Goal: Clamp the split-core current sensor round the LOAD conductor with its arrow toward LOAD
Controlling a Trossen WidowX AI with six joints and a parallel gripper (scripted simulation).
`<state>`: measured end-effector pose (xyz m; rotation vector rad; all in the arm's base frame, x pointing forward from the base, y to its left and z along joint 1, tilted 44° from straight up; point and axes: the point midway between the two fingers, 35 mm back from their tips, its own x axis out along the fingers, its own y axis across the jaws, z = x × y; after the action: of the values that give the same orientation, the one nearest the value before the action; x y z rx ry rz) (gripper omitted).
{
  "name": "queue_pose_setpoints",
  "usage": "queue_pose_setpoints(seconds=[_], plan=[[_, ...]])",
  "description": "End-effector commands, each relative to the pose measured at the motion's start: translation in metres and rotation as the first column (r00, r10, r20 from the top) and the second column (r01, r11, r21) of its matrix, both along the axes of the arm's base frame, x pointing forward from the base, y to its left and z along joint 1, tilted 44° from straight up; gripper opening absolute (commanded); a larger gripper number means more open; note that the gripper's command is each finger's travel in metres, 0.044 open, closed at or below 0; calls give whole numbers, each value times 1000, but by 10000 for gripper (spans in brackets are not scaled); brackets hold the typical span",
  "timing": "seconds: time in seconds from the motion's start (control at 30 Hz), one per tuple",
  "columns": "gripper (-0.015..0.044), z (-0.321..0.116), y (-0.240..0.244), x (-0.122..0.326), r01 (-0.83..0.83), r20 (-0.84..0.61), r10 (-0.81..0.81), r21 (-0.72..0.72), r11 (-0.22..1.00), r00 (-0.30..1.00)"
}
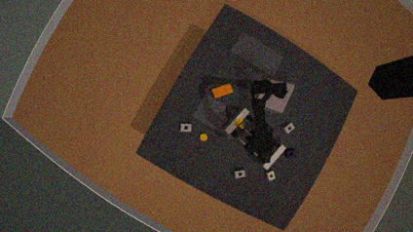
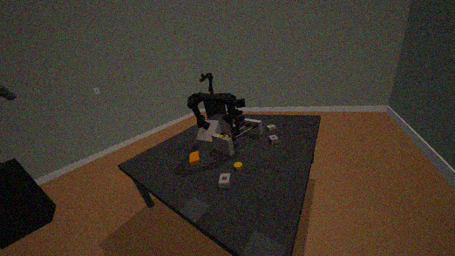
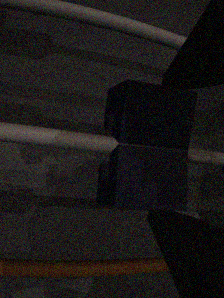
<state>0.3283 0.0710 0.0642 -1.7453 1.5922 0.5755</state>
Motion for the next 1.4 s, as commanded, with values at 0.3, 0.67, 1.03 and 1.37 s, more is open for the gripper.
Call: queue_pose_setpoints(seconds=[0.3, 0.67, 1.03, 1.37], plan=[[0, 0, 0, 0, 1, -2, -1, 0, 1000, 1000], [158, 0, 0, 0, 1, -2, -1, 0, 1000, 1000], [440, 0, 0, 0, 1, -2, -1, 0, 1000, 1000], [440, -20, -16, 4, 8, -9, -8, -2, 1000, 1000]])
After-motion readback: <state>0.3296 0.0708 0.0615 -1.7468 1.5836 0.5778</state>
